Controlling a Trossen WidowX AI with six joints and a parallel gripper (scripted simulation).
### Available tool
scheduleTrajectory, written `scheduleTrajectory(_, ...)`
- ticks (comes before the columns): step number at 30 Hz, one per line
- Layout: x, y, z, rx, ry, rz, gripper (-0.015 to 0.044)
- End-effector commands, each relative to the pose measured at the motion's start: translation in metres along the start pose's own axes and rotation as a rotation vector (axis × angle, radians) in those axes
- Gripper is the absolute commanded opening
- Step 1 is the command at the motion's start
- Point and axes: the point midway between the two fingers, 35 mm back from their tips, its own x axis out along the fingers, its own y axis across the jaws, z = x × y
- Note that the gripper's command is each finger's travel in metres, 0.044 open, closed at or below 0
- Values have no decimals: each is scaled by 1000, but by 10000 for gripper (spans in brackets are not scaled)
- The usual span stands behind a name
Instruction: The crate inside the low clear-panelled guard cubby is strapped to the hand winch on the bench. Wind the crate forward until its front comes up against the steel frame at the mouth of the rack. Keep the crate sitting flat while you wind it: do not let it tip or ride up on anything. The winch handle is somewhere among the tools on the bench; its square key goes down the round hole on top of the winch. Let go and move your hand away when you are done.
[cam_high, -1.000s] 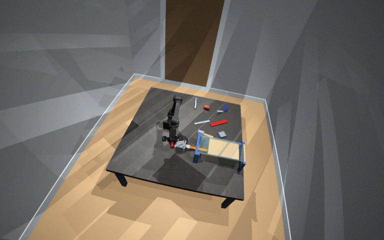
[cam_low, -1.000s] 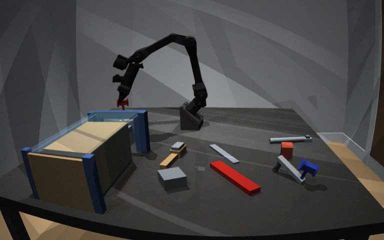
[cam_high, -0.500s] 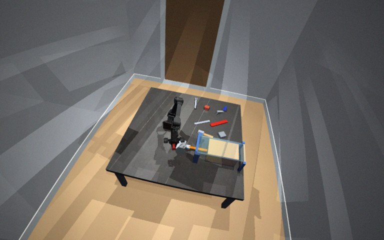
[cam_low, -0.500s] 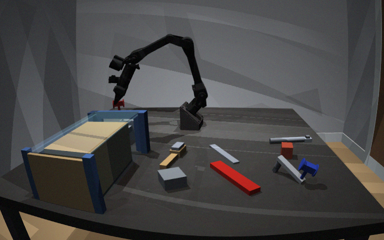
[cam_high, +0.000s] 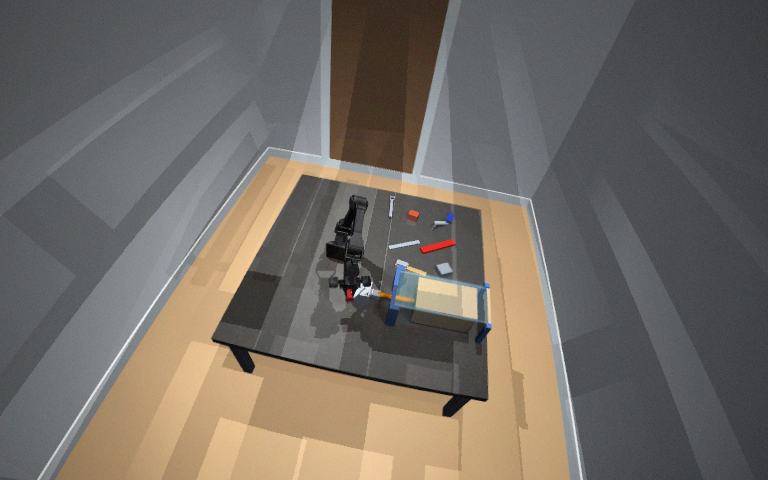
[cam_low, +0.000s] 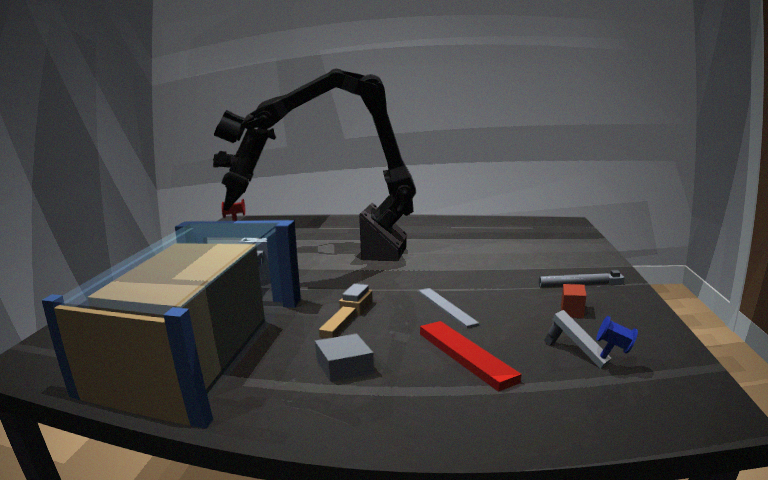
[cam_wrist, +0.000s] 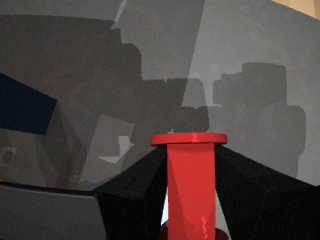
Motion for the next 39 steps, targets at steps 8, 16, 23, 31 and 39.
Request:
scheduleTrajectory(8,17,25,2,-20,25,26,0)
scheduleTrajectory(16,18,33,5,-20,25,27,0)
scheduleTrajectory(23,19,40,8,-20,25,27,0)
scheduleTrajectory(31,20,49,10,-20,25,28,0)
scheduleTrajectory(39,21,58,11,-21,25,29,0)
